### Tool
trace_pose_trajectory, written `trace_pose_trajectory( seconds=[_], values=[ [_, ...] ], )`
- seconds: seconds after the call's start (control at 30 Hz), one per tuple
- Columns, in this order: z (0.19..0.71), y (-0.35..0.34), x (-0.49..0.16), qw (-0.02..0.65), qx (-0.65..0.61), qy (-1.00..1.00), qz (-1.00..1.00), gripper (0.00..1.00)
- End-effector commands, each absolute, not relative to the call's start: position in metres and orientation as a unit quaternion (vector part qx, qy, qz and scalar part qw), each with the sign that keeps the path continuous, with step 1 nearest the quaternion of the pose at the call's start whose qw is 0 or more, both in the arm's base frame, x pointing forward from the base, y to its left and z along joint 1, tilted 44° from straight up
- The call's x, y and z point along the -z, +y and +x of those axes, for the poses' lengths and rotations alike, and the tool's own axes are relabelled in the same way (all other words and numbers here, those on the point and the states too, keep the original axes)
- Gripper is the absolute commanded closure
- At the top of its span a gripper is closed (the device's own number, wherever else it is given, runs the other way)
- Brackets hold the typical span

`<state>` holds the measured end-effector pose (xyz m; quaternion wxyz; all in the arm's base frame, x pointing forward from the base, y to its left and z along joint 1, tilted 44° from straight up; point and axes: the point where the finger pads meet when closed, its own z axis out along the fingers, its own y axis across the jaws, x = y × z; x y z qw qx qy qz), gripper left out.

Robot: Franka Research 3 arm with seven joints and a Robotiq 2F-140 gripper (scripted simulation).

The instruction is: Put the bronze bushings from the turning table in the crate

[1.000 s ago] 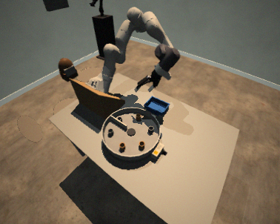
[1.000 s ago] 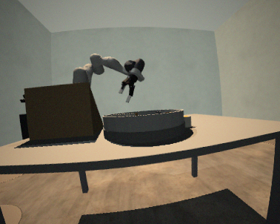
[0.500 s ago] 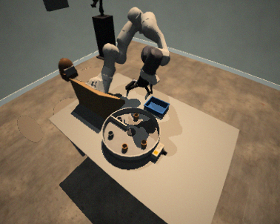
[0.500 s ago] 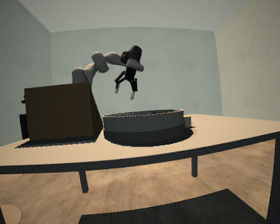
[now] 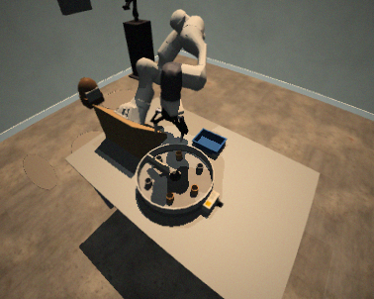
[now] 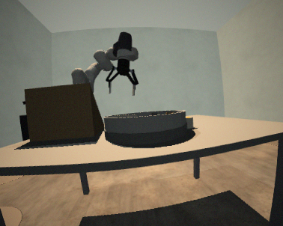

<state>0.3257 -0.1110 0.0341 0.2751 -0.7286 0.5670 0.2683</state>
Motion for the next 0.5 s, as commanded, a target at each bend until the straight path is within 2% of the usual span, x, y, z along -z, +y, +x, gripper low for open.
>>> trace_pose_trajectory(
  seconds=[0.0, 0.47],
  values=[
    [0.320, -0.131, -0.018, 0.271, -0.264, 0.632, -0.676, 0.00],
    [0.305, -0.154, -0.001, 0.271, -0.260, 0.683, -0.627, 0.00]
  ],
)
